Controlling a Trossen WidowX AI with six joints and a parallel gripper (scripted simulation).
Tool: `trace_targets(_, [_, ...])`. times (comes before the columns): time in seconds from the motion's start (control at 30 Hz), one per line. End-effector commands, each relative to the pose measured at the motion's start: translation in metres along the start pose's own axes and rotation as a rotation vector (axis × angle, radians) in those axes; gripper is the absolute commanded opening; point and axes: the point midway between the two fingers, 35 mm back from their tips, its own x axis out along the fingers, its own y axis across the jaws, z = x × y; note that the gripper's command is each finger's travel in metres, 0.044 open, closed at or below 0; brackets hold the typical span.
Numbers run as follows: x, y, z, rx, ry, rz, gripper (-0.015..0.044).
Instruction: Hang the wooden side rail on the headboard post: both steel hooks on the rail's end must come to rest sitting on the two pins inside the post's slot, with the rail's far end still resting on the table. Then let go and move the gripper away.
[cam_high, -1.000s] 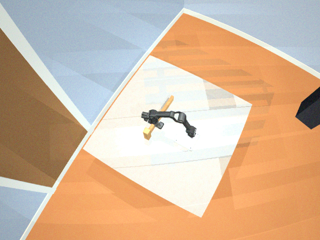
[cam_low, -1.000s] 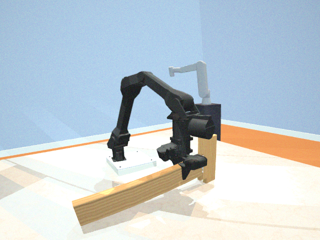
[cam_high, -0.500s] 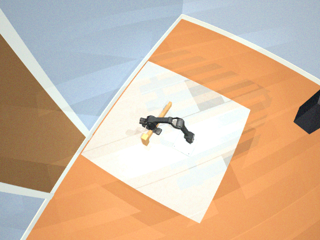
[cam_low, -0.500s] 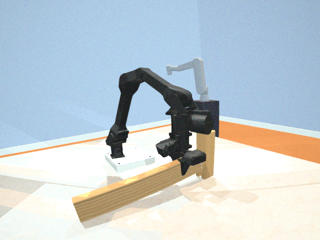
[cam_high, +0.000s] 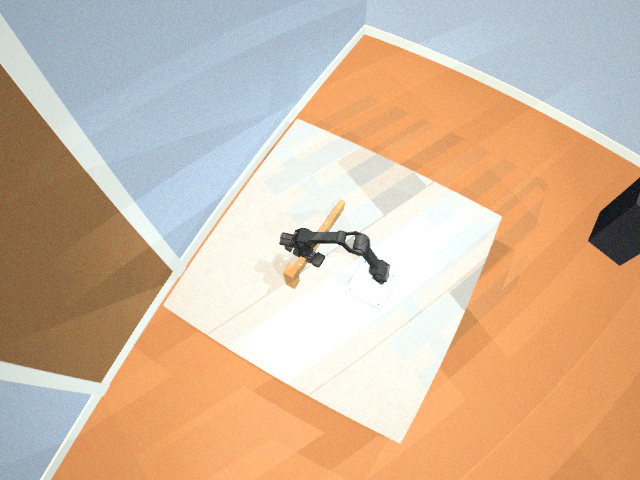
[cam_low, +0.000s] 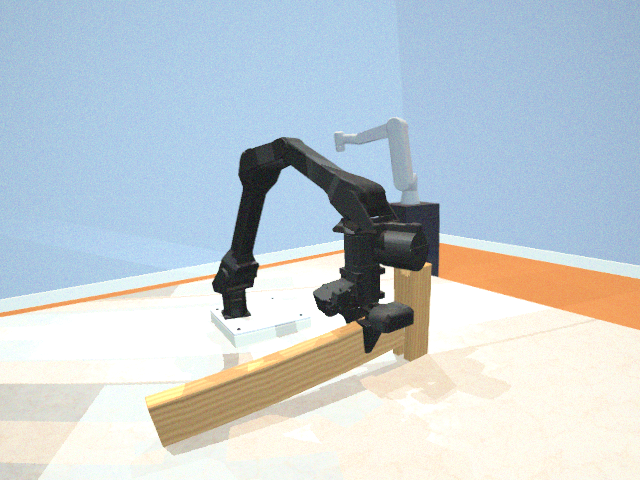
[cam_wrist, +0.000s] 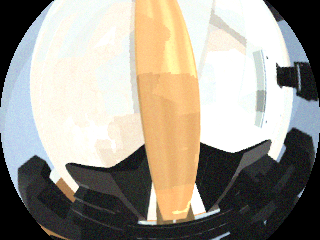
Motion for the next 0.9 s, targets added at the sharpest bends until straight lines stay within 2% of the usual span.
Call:
trace_targets(0.0, [-0.0020,0.0006,-0.0016,0.004,0.005,0.008,0.0000])
trace_targets(0.87, [-0.0031,0.0015,-0.0041,0.004,0.005,0.008,0.0000])
